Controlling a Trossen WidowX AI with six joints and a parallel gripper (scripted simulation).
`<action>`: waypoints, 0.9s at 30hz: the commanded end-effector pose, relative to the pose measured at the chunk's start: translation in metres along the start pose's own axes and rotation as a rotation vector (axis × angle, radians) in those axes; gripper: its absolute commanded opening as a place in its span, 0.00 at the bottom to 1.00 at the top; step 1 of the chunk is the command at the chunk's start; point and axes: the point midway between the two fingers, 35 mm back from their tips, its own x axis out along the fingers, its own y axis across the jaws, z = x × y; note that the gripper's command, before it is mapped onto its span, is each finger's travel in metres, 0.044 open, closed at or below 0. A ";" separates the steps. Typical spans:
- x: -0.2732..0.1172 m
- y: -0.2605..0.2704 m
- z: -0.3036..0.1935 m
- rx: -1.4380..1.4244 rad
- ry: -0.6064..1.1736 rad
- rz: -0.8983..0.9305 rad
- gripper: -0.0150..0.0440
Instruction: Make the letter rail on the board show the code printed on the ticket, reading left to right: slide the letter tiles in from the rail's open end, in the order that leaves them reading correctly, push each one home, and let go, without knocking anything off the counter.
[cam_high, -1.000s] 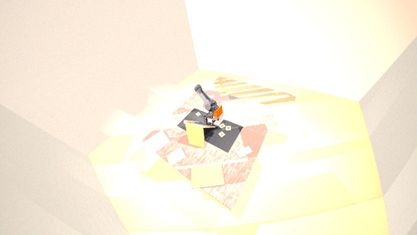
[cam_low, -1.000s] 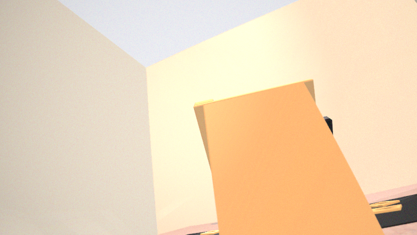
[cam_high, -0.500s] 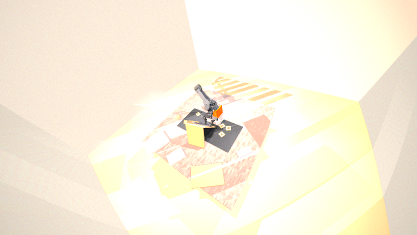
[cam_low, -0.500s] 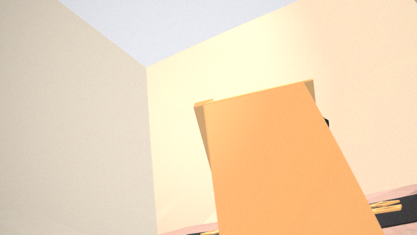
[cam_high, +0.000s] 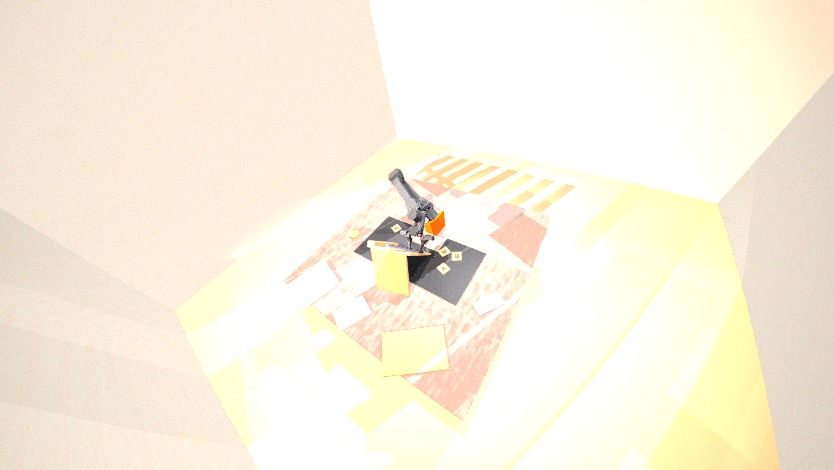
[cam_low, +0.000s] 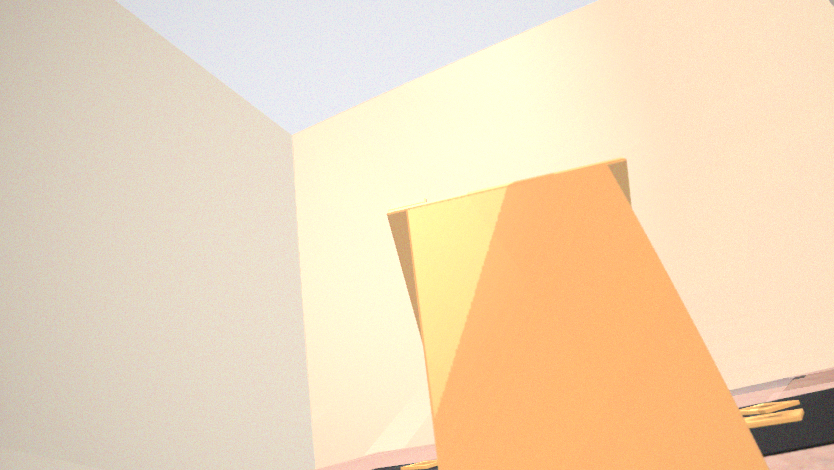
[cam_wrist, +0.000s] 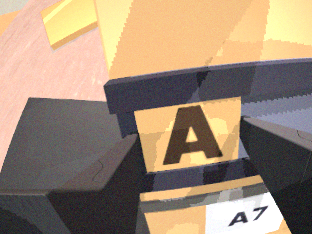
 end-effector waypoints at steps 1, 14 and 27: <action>-0.001 -0.004 0.002 0.002 -0.007 0.003 0.25; -0.001 -0.012 0.002 0.002 -0.007 0.003 0.25; -0.001 -0.020 0.002 0.001 -0.007 0.003 0.25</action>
